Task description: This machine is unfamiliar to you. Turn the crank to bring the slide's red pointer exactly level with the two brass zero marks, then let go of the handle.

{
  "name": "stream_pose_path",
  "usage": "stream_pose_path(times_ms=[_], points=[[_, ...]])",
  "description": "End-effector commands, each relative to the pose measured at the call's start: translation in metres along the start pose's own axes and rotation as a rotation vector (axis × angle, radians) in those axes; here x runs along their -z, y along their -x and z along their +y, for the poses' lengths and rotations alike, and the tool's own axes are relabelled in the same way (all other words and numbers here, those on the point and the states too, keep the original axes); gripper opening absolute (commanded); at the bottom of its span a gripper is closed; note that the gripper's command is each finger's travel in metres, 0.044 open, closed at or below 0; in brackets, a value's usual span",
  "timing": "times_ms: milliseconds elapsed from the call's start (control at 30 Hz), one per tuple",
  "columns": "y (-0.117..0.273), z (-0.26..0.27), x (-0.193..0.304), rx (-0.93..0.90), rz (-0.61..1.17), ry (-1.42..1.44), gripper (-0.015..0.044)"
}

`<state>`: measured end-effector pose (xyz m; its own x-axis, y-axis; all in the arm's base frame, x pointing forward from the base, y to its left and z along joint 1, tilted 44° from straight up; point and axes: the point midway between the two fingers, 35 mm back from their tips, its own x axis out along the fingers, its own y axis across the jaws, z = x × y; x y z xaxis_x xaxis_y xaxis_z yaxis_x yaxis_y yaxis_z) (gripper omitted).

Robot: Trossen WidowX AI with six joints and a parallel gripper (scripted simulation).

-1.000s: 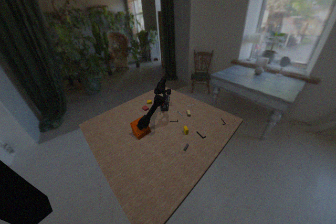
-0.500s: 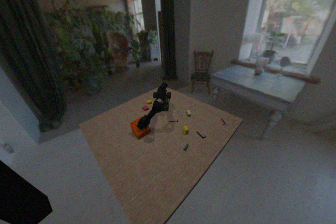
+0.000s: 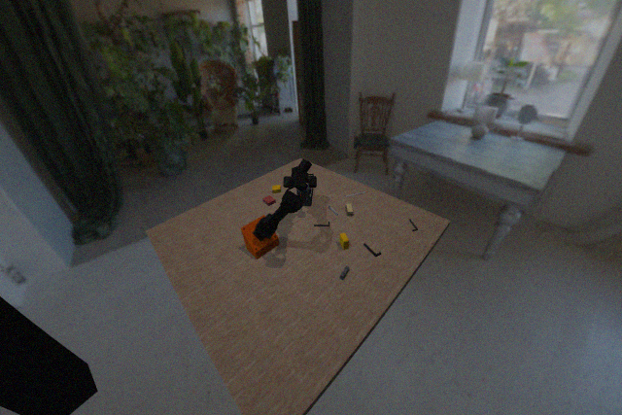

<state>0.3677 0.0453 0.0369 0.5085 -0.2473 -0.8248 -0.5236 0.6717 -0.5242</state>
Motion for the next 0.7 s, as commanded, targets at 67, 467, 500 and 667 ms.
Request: stream_pose_path(times_ms=[67, 467, 500, 667], points=[[-0.015, 0.005, 0.02, -0.012, 0.014, 0.009, 0.044], [-0.026, 0.004, 0.029, -0.012, 0.015, 0.009, 0.044], [-0.027, 0.004, 0.03, -0.012, 0.015, 0.009, 0.044], [-0.033, 0.004, 0.036, -0.012, 0.015, 0.009, 0.044]])
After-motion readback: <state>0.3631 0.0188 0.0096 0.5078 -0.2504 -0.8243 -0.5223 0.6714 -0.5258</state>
